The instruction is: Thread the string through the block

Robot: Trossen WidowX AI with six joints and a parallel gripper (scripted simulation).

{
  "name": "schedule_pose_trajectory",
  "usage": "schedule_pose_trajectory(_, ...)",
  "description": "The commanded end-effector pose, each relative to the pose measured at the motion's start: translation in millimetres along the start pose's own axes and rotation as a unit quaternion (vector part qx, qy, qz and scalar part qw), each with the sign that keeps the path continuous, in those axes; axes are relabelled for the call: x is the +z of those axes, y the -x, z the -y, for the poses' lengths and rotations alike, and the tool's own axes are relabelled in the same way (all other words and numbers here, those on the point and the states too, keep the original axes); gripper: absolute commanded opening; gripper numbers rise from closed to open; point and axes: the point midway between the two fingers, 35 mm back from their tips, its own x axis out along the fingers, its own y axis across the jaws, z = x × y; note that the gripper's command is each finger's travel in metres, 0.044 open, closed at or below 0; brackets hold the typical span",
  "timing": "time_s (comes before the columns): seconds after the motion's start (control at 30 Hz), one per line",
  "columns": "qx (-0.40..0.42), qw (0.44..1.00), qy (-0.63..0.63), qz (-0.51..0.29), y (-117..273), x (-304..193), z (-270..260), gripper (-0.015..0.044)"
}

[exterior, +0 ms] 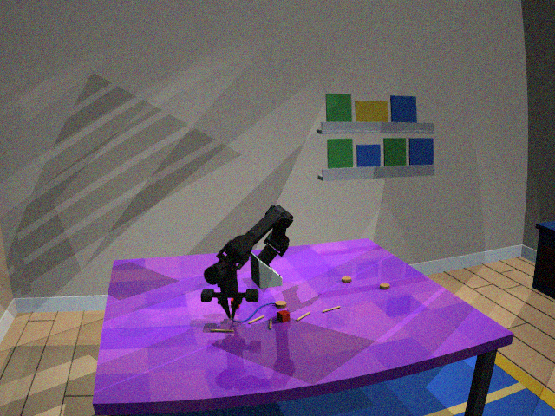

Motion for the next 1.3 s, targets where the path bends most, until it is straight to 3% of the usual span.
schedule_pose_trajectory(0.0,0.002,1.0,0.002,0.0,0.5,5.0,-0.6,0.0)
schedule_pose_trajectory(1.27,0.002,1.0,0.001,0.001,-0.9,51.3,0.3,0.0)
